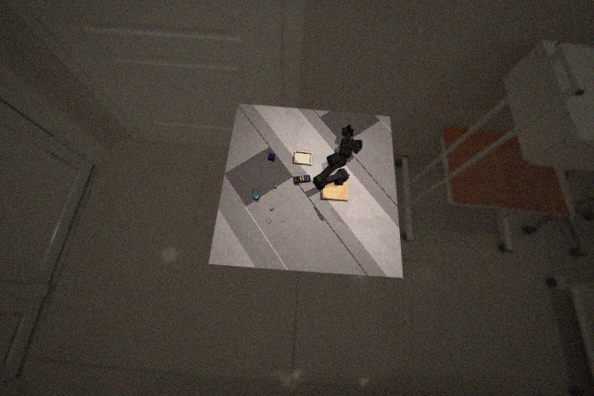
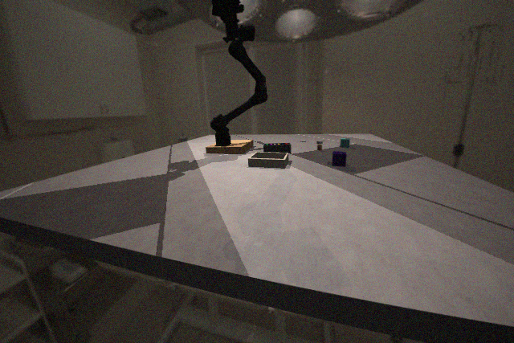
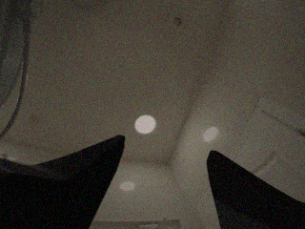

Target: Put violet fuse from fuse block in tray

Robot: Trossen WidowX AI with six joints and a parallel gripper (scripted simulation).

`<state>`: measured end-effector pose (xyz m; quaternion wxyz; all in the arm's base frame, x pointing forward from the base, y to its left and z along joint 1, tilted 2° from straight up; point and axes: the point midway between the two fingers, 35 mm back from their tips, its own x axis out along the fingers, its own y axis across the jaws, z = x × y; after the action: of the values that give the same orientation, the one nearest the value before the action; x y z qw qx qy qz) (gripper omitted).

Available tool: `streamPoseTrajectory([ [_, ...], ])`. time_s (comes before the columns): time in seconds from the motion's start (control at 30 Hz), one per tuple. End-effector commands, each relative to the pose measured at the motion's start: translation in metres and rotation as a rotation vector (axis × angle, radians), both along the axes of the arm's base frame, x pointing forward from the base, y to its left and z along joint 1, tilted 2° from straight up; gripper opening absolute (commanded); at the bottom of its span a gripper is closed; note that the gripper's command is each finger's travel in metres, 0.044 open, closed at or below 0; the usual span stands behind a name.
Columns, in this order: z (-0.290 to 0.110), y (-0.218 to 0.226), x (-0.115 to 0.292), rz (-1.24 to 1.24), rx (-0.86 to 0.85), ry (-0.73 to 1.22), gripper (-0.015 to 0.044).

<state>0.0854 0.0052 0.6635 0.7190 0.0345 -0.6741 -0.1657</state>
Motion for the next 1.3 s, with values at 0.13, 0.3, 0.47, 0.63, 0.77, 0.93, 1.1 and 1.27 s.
streamPoseTrajectory([
  [0.13, -0.002, -0.021, -0.046, 0.078, 0.076, -0.116, 0.0152],
  [0.3, -0.016, -0.069, -0.095, 0.187, 0.221, -0.254, 0.0065],
  [0.47, -0.042, -0.13, -0.119, 0.282, 0.393, -0.32, 0.0065],
  [0.63, -0.078, -0.193, -0.12, 0.374, 0.602, -0.379, 0.0065],
  [0.77, -0.115, -0.241, -0.103, 0.443, 0.795, -0.389, 0.0065],
  [0.93, -0.169, -0.289, -0.061, 0.519, 1.048, -0.348, 0.0065],
  [1.1, -0.218, -0.31, -0.005, 0.585, 1.258, -0.21, 0.0065],
  [1.27, -0.254, -0.314, 0.034, 0.621, 1.395, -0.1, 0.0065],
])
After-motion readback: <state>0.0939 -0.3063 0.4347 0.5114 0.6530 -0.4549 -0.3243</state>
